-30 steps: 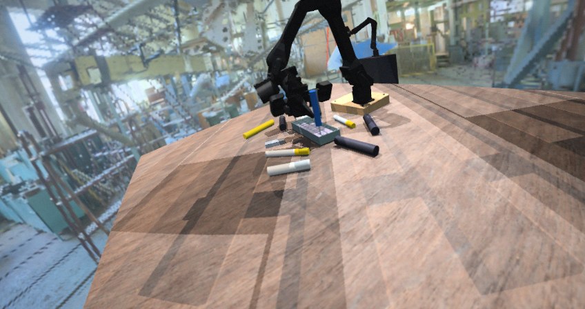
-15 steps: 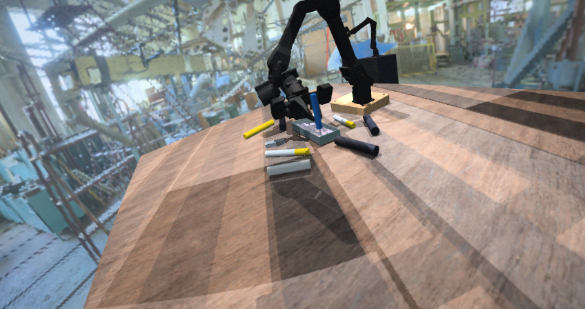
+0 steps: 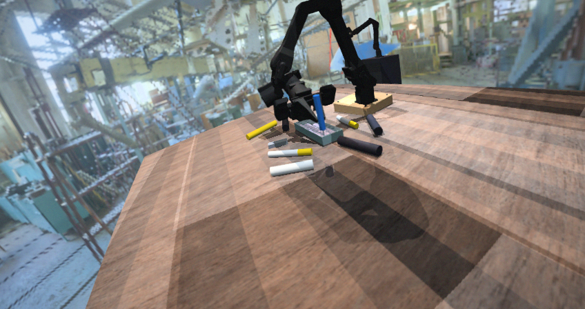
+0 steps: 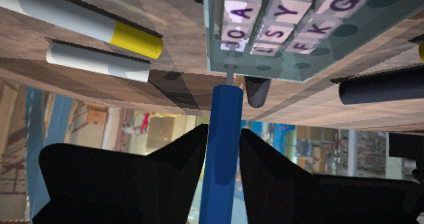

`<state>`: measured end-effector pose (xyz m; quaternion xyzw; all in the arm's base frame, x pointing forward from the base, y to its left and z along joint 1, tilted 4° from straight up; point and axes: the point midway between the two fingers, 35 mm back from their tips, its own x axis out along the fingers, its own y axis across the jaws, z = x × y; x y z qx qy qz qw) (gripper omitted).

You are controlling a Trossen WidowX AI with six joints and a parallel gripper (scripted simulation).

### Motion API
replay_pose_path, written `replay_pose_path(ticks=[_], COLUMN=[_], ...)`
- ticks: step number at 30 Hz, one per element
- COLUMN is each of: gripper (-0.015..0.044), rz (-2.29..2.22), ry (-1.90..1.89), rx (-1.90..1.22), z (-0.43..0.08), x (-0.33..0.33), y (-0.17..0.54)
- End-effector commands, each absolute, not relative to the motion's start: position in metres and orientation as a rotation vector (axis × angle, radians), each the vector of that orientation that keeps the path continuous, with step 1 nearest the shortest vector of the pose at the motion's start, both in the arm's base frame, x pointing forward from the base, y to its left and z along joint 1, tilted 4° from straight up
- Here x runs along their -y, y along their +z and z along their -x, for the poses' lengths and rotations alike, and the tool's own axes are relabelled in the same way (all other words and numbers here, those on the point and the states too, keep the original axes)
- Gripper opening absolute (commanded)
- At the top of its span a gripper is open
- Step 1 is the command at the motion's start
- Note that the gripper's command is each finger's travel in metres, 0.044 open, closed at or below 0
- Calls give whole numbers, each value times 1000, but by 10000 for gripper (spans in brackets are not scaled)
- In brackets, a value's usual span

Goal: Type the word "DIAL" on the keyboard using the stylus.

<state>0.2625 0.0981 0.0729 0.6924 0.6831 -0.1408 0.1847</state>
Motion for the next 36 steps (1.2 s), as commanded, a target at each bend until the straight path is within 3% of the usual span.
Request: replay_pose_path(ticks=[1,13,16,19,36], gripper=[81,85,65,0,0], rz=[-1956,-1958,-1958,-1957,-1949], ry=[-399,-404,-404,-408,-417], rx=[-1928,-1929,-1929,-1924,-1921], z=[-262,-260,-260,-260,-244], x=[-98,-96,-96,-92,-22], y=[76,107,107,106,105])
